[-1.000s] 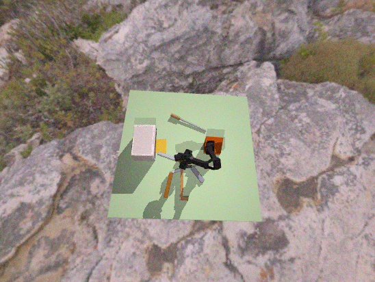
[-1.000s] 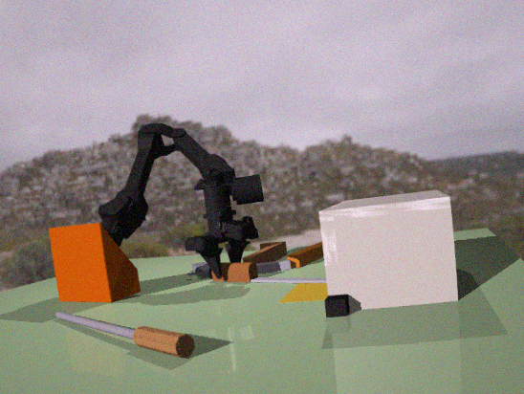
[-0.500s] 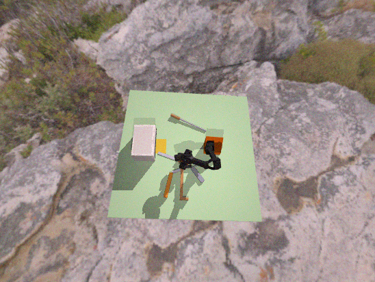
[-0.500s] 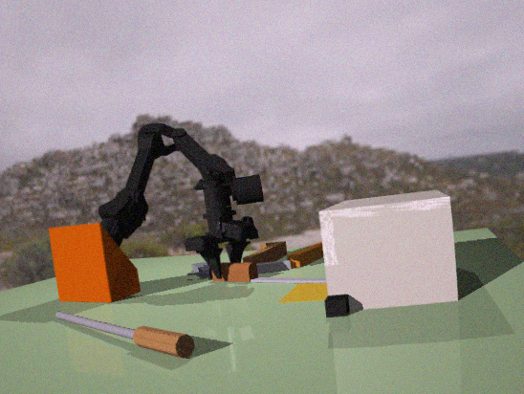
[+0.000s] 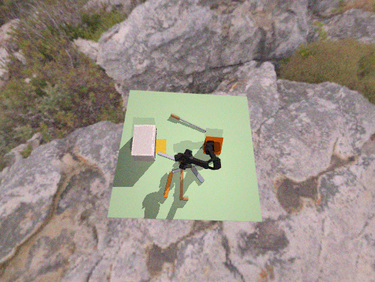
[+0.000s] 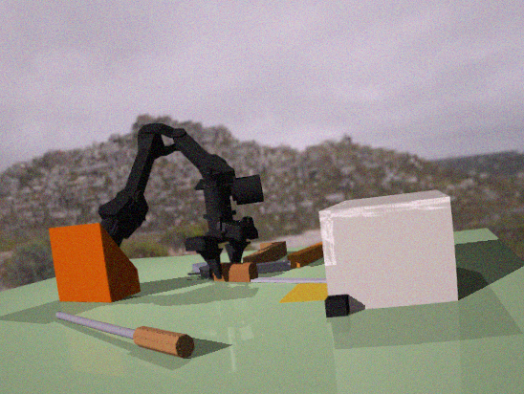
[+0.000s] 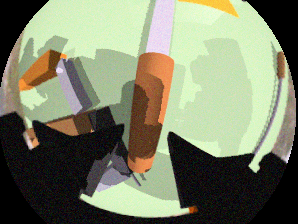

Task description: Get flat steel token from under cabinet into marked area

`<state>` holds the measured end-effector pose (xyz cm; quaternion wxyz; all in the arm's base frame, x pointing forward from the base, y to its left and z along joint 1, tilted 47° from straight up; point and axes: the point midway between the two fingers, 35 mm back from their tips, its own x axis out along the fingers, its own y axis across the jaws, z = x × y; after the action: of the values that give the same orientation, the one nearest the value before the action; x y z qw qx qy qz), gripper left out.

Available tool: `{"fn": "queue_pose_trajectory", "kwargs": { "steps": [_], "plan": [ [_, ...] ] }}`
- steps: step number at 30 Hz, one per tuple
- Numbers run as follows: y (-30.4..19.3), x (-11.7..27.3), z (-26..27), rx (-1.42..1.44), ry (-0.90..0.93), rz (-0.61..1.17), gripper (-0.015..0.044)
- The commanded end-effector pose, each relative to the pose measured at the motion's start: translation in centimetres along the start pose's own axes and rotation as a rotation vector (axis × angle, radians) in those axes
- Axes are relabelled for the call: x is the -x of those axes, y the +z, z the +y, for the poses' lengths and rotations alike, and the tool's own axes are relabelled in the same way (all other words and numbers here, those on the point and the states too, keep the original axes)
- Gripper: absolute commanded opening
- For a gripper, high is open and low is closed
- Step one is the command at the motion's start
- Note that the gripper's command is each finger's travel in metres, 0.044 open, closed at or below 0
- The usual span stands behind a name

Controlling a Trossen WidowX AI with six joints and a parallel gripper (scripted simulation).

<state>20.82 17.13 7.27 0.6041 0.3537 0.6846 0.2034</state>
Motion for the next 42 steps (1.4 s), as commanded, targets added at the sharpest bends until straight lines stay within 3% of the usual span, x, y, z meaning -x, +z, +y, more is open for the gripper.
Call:
{"fn": "queue_pose_trajectory", "kwargs": {
  "steps": [1, 16, 40, 42],
  "plan": [
    [-0.46, -0.31, 0.21, 0.008, 0.002, 0.018, 0.0270],
    [-0.46, -0.31, 0.21, 0.008, 0.002, 0.018, 0.0270],
    [-0.02, -0.02, 0.01, 0.001, 0.000, 0.001, 0.0109],
    [-0.02, -0.02, 0.01, 0.001, 0.000, 0.001, 0.0057]
  ]
}}
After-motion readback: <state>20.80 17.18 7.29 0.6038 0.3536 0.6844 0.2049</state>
